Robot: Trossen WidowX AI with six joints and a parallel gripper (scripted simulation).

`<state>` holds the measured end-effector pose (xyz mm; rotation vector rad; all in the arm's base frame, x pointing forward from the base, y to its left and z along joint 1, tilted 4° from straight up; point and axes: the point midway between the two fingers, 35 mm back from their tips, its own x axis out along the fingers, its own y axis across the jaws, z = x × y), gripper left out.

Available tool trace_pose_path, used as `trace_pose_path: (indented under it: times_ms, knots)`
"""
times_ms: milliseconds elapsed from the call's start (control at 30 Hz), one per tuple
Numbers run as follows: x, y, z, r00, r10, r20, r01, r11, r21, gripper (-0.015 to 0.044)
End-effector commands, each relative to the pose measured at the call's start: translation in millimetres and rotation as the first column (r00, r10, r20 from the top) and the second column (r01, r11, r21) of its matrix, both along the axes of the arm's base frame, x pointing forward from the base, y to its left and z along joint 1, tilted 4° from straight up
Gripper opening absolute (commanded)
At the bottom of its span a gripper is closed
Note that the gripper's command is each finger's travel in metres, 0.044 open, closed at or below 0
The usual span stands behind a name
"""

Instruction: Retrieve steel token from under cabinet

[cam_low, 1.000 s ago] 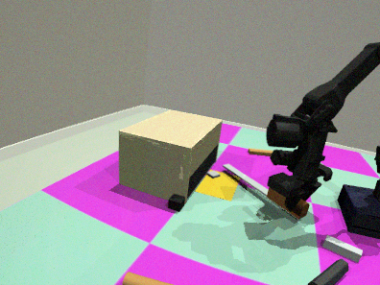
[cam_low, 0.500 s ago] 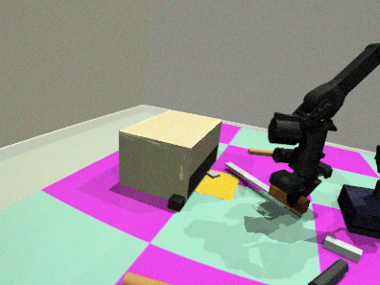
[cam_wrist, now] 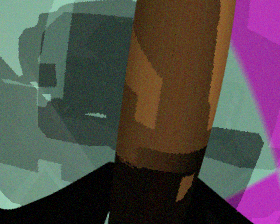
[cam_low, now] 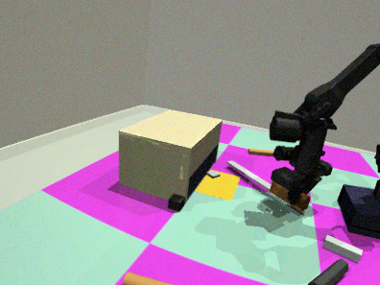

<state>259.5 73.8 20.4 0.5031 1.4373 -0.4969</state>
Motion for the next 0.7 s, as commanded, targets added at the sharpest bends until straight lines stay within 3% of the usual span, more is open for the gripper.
trace_pose_path:
  times_ms: [0,667]
  knots:
    - [2,-5,3,1.0,0.006,0.016,-0.006,1.0,0.0,0.0]
    - [0,-26,3,1.0,0.006,0.016,-0.006,1.0,-0.002,0.0]
